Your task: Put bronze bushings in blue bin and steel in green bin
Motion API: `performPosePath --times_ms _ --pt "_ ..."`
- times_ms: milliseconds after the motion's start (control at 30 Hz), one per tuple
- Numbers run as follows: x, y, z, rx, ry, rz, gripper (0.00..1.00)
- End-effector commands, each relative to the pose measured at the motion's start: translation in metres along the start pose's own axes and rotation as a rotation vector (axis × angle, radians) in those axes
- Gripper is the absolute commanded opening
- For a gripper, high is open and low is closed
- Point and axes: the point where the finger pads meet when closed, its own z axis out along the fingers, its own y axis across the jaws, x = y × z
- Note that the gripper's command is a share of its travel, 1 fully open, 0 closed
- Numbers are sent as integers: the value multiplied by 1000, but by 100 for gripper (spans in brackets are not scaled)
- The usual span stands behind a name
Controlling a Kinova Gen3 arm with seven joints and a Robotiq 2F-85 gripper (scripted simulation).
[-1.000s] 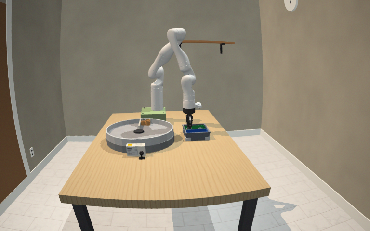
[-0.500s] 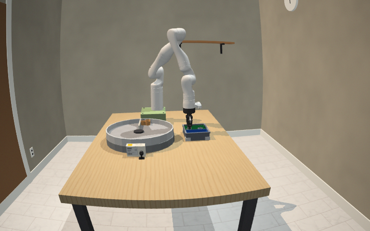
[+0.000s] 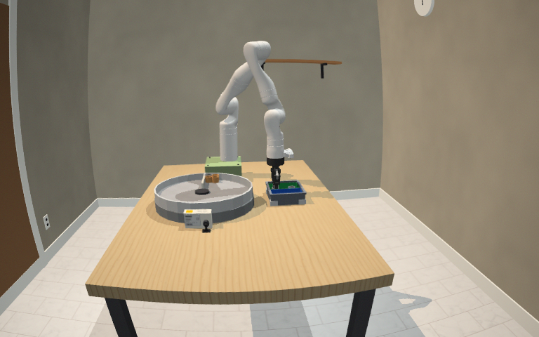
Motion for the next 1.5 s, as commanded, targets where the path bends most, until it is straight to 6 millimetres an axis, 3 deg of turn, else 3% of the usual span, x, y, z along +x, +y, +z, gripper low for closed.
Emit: performPosePath --times_ms 0,1467 --pt "0 1 -1 -1 1 0 16" --pt "0 1 -8 -1 1 0 16"
